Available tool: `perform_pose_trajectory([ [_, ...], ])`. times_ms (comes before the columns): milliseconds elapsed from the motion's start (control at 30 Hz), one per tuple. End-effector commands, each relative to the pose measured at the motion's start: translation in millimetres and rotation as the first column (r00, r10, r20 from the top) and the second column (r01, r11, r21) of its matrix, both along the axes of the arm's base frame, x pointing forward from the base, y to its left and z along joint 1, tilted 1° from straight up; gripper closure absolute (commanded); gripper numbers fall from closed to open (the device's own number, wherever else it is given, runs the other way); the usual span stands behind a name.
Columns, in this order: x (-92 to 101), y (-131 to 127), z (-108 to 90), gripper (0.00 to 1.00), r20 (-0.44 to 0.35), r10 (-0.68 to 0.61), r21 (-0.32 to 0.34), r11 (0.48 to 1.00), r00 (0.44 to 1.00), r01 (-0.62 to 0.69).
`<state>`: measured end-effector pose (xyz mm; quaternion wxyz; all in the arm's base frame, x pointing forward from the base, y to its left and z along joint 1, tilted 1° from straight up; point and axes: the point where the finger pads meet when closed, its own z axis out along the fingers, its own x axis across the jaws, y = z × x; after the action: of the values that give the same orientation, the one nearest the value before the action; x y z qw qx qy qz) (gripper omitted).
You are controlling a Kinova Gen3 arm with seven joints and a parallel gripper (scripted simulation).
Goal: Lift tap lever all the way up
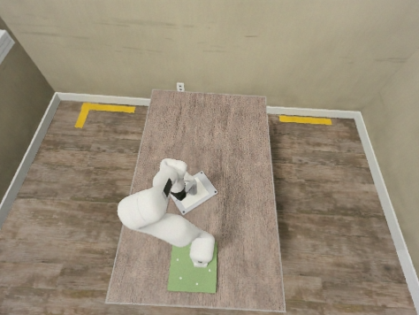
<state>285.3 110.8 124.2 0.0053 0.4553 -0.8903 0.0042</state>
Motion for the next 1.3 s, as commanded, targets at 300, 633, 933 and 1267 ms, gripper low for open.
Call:
perform_pose_trajectory([
  [300,4.2,-2,16.3,1.0,0.001,0.0,0.001,1.0,1.0,0.0],
  [633,10.1,-6,30.6,1.0,0.001,0.0,0.001,1.0,1.0,0.0],
  [933,10.9,-7,32.2,1.0,0.001,0.0,0.001,1.0,1.0,0.0],
  [1267,10.9,-7,32.2,1.0,0.001,0.0,0.001,1.0,1.0,0.0],
])
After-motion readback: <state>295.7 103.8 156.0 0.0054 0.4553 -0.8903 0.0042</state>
